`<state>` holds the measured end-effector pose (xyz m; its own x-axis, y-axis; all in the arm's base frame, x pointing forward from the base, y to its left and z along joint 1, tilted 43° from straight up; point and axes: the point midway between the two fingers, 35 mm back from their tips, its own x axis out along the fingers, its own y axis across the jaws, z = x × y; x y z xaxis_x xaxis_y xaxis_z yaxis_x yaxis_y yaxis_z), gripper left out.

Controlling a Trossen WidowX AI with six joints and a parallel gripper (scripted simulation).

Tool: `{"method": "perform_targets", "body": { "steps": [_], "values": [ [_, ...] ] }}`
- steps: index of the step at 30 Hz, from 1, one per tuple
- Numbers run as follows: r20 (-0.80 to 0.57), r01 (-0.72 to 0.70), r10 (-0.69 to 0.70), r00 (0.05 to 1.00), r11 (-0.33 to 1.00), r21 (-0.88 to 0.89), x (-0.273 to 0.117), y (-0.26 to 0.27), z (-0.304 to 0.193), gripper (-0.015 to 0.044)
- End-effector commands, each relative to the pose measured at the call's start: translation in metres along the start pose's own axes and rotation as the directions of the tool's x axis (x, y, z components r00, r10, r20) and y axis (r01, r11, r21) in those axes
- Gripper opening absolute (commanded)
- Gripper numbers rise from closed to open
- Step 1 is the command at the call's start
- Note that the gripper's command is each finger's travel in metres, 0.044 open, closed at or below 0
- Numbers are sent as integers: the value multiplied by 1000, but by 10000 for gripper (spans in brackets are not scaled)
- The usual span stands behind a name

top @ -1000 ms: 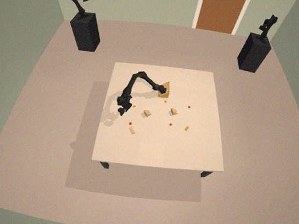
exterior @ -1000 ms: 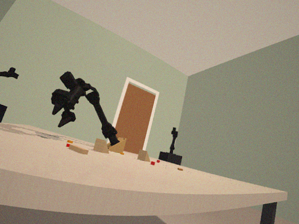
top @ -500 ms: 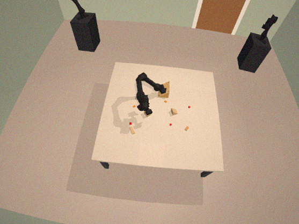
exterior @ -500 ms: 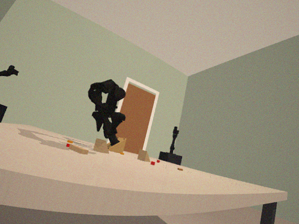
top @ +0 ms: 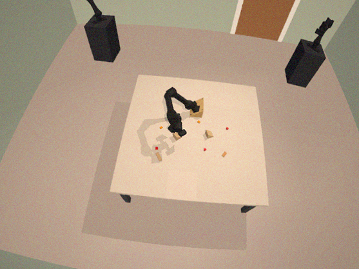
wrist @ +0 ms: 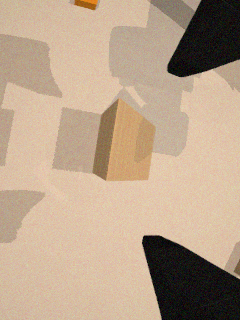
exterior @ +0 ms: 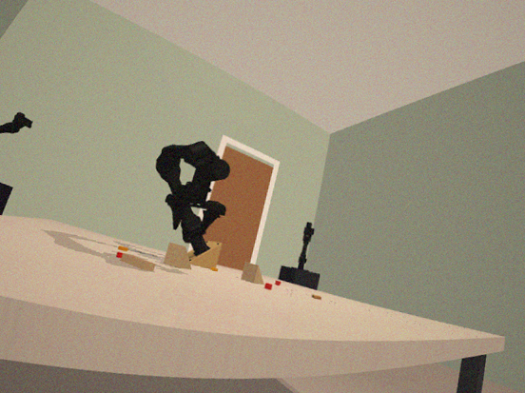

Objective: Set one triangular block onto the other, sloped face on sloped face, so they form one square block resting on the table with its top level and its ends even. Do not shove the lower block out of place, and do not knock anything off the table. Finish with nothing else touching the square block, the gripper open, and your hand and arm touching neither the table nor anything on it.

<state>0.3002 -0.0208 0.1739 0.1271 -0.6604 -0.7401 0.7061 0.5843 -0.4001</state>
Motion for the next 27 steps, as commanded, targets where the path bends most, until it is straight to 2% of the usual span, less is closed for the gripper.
{"method": "perform_targets", "body": {
  "steps": [1, 27],
  "values": [
    [2, 6, -6, 1000, 1000, -7, 6, -1, 0, 440],
    [1, 4, -4, 1000, 1000, -6, 49, -1, 1, 440]
  ]
}}
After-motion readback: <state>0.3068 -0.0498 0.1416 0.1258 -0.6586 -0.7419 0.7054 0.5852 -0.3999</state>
